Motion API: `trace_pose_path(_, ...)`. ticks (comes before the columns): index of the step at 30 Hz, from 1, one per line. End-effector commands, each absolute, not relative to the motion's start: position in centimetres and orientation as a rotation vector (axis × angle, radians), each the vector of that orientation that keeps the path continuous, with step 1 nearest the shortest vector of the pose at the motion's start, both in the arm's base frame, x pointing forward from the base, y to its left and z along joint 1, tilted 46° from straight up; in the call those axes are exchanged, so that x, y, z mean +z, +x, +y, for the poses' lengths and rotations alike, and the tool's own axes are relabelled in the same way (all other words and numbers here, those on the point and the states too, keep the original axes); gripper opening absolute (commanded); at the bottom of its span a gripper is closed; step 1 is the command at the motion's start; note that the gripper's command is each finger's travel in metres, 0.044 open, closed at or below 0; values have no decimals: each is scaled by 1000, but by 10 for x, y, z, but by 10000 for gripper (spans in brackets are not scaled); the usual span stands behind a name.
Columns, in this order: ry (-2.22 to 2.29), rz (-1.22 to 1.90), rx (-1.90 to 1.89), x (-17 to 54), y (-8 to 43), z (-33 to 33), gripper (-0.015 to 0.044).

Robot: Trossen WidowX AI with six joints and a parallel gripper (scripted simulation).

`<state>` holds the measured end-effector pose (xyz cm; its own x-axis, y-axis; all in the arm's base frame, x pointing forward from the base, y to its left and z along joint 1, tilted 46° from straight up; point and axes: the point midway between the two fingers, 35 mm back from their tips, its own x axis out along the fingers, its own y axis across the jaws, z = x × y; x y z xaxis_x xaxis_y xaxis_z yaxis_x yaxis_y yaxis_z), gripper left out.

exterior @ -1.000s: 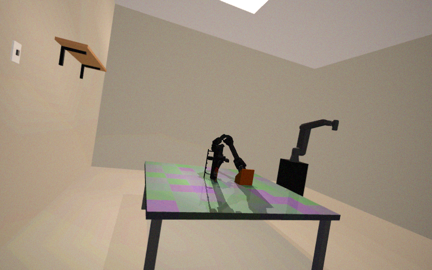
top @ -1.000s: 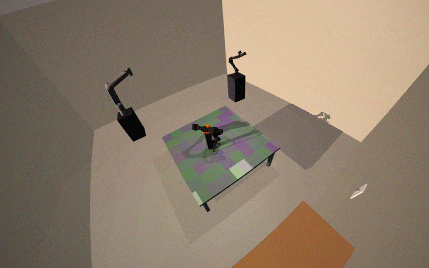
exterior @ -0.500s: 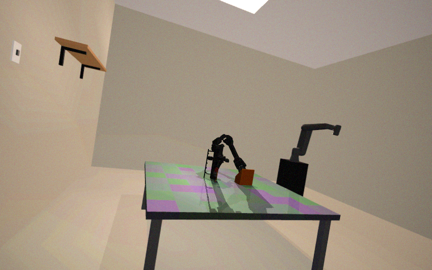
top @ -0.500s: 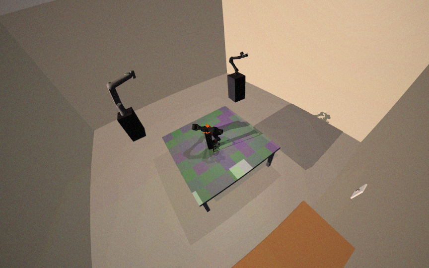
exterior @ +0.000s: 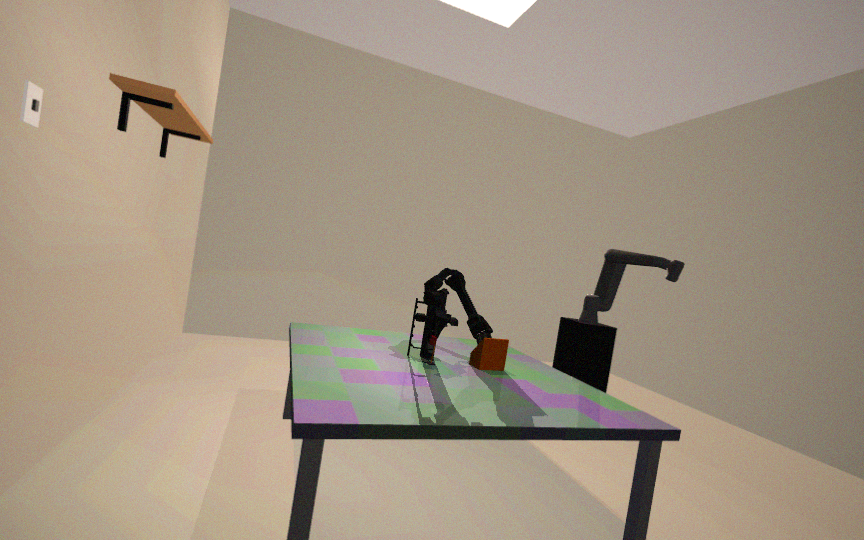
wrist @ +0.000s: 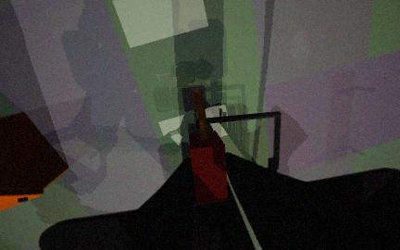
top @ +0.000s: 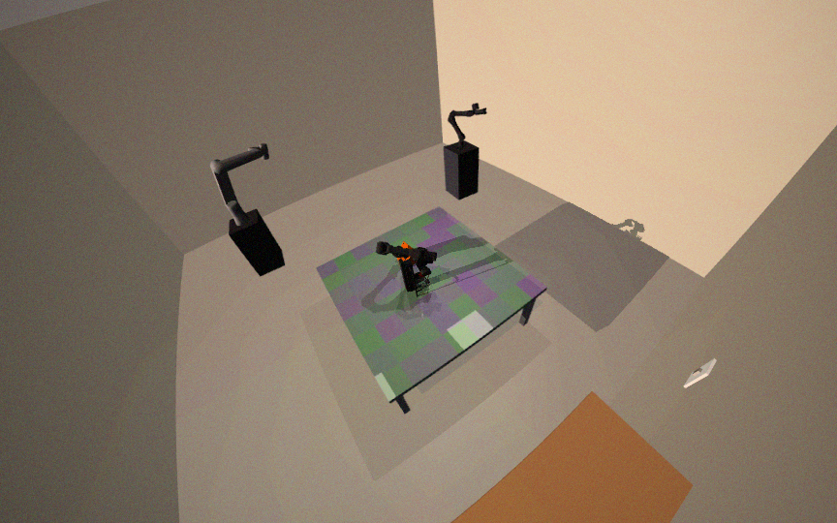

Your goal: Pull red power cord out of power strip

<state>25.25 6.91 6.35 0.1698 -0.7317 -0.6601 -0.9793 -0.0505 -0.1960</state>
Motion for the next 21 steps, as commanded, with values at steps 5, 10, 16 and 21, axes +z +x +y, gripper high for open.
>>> trace_pose_path(5, -1804, 1567, 562, 45, 257, 99, 0)
trace_pose_path(10, -1804, 1567, 562, 41, 257, 105, 0)
trace_pose_path(16, -1804, 1566, 562, 35, 257, 113, 0)
trace_pose_path(21, -1790, 1594, 544, 40, 257, 97, 131)
